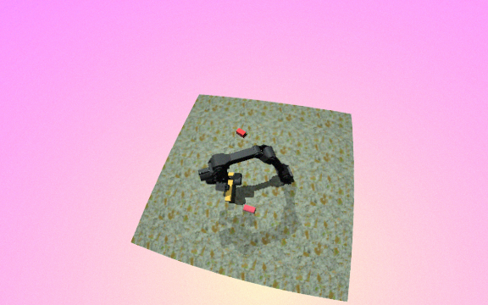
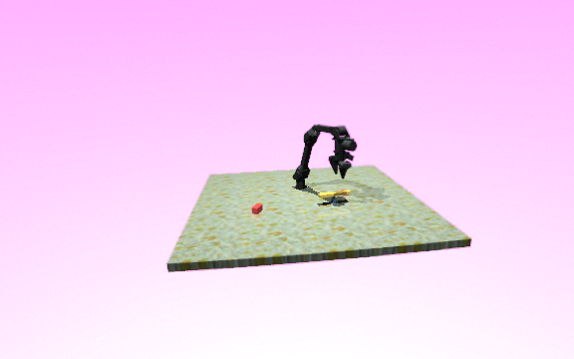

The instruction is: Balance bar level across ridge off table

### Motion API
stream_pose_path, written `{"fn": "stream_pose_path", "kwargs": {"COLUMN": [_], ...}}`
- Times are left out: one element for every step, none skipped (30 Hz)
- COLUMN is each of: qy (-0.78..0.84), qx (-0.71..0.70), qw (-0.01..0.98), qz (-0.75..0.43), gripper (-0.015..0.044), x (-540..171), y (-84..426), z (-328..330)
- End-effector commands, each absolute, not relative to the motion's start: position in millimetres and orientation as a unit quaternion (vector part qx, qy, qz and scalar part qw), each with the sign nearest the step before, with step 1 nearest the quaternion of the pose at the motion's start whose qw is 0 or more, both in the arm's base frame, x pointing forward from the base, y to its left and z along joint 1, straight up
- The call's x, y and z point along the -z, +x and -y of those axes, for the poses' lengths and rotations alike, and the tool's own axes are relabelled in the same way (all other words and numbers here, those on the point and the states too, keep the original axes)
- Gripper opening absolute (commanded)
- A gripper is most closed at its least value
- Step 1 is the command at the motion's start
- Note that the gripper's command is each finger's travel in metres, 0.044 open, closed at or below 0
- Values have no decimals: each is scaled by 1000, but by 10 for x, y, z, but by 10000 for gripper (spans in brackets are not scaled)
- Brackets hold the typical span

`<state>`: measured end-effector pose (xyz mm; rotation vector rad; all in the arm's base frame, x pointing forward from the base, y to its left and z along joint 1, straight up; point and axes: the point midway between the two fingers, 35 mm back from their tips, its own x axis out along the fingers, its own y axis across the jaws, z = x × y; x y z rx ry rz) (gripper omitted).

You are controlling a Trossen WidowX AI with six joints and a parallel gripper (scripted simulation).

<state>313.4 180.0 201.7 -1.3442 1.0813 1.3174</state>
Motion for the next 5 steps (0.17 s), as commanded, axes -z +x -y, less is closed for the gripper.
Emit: {"fn": "stream_pose_path", "kwargs": {"qy": [-547, -547, -547, -547, -547], "qx": [-537, -537, -537, -537, -537], "qw": [466, 466, 466, 466, 466], "qz": [-441, -441, -441, -441, -441], "gripper": [440, 440, 440, 440, 440], "x": [-2018, -2018, -2018, -2018, -2018], "y": [3130, 3130, 3130, 3130, 3130], "z": [-1798, -1798, -1798, -1798, -1798]}}
